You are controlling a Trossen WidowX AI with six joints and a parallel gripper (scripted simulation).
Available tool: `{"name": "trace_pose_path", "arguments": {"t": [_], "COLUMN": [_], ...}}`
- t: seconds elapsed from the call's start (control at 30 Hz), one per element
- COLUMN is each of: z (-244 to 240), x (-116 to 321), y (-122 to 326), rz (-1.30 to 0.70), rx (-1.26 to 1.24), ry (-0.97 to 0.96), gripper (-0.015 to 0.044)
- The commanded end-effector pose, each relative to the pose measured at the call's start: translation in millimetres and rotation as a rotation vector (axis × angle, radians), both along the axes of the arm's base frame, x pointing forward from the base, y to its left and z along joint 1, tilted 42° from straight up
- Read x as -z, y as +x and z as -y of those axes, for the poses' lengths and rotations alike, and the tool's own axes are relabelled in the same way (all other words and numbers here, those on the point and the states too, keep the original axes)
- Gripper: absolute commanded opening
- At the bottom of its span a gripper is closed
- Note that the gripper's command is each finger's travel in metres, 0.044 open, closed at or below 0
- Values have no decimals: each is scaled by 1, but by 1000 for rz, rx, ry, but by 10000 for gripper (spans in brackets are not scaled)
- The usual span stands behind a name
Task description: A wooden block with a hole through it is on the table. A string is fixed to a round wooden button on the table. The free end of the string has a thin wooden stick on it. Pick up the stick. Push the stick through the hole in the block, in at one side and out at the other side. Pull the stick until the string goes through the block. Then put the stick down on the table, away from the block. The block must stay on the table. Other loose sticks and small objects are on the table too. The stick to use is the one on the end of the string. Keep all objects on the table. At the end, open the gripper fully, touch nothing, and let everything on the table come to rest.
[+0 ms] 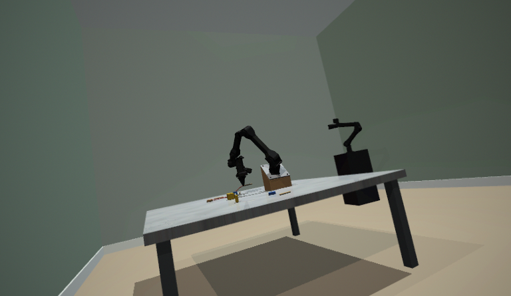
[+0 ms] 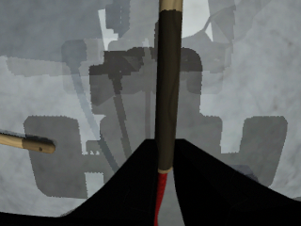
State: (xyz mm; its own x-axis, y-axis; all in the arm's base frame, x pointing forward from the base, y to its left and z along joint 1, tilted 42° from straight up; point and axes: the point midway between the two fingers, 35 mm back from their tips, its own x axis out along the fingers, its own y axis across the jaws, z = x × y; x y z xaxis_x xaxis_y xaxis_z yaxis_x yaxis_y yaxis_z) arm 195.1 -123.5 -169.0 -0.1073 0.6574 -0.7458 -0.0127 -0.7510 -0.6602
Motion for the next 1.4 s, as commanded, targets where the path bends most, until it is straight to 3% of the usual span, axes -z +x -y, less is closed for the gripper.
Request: {"name": "trace_pose_path", "arguments": {"t": [0.0, 1.37], "z": [3, 13], "x": [1, 10], "y": [6, 39], "rz": [109, 1079], "rx": [-113, -1219], "ry": [13, 160], "gripper": [0, 0]}}
